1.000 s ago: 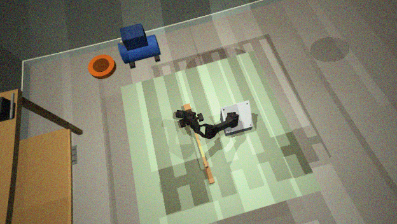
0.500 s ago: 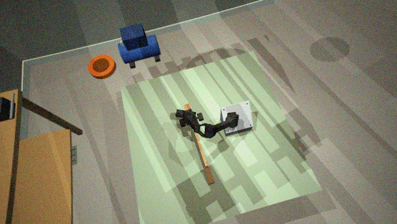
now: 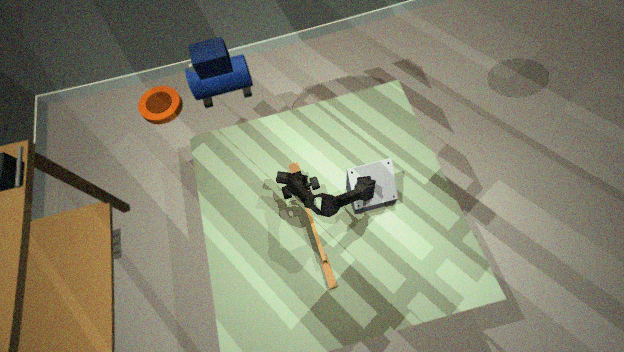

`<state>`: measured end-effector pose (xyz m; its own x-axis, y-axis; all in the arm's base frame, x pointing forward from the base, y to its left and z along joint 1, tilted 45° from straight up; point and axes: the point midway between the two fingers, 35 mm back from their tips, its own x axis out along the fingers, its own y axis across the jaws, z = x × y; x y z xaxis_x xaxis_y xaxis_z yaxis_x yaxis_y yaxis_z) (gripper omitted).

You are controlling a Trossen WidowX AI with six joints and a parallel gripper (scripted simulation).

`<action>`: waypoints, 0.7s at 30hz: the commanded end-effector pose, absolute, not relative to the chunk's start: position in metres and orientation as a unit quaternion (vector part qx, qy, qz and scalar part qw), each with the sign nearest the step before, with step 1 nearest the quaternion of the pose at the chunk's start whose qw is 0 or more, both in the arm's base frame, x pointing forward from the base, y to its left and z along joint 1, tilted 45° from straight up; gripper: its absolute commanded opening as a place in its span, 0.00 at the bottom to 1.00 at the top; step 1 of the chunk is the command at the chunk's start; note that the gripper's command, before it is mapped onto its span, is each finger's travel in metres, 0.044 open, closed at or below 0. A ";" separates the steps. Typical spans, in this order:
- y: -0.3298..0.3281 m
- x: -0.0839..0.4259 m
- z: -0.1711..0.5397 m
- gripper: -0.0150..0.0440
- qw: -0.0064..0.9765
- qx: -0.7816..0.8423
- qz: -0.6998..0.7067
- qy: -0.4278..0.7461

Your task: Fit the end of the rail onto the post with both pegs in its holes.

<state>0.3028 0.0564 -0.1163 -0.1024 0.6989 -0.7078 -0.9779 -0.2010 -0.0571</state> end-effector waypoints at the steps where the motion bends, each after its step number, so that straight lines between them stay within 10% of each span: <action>1: 0.056 0.303 -0.116 0.43 0.592 -0.314 0.708 0.222; 14: 0.056 0.303 -0.116 1.00 0.592 -0.314 0.708 0.222; 21: 0.056 0.303 -0.114 1.00 0.592 -0.314 0.708 0.222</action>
<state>0.3030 0.0562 -0.1160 -0.1013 0.6990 -0.7079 -0.9780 -0.2005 -0.0581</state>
